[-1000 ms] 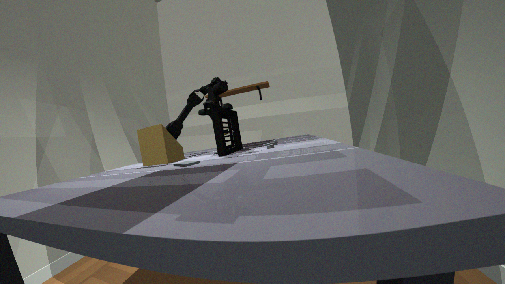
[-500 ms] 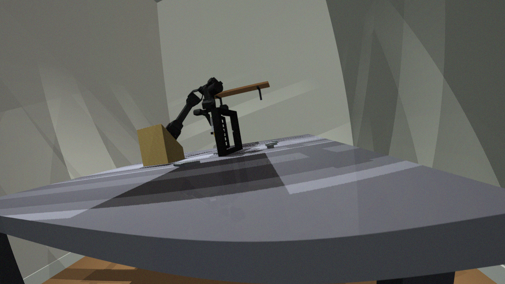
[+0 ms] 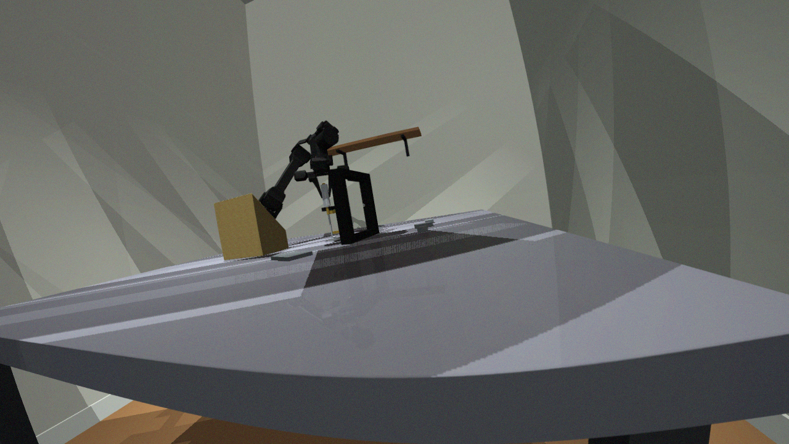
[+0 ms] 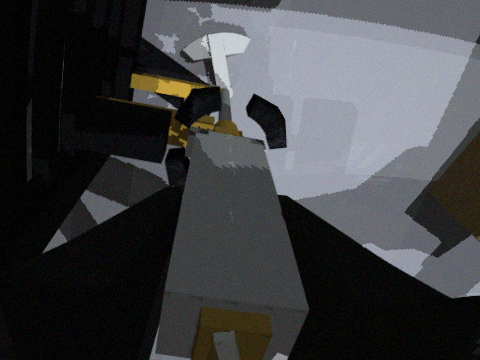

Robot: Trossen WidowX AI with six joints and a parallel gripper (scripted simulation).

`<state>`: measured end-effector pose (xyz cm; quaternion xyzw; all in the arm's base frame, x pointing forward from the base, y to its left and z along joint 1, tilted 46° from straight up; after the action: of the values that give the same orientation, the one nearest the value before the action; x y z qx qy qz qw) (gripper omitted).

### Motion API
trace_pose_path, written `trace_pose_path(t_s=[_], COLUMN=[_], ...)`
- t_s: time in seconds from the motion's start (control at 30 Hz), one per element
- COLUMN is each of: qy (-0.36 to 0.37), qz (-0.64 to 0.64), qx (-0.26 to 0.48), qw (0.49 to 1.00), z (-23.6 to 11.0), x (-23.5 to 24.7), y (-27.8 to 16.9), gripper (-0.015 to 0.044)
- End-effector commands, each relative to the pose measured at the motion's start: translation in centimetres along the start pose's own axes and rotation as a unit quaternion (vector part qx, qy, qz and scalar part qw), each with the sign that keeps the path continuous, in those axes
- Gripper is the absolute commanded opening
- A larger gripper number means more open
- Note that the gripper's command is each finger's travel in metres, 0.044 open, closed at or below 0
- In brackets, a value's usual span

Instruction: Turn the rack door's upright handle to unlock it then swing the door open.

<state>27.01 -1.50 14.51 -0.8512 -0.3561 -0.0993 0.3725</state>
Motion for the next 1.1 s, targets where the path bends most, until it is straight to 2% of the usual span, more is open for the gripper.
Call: trace_pose_path(t_s=[0.0, 1.07], qy=[0.003, 0.001], qz=[-0.040, -0.270], qx=[-0.004, -0.005], qw=[0.999, 0.963], z=[0.0, 0.0], x=[-0.5, -6.4], y=[0.1, 2.4], gripper=[0.0011, 0.0011])
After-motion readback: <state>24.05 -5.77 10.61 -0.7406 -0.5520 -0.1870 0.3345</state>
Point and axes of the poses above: the point midway between the two fingers, 35 mm back from their tips, its own z axis out along the fingers, its own x axis across the jaws, y = z × x, the point moved 5 cm from there along -z, back along the fingers, and after that the axes turned 7 degrees about -z, right-handed, at the moved point
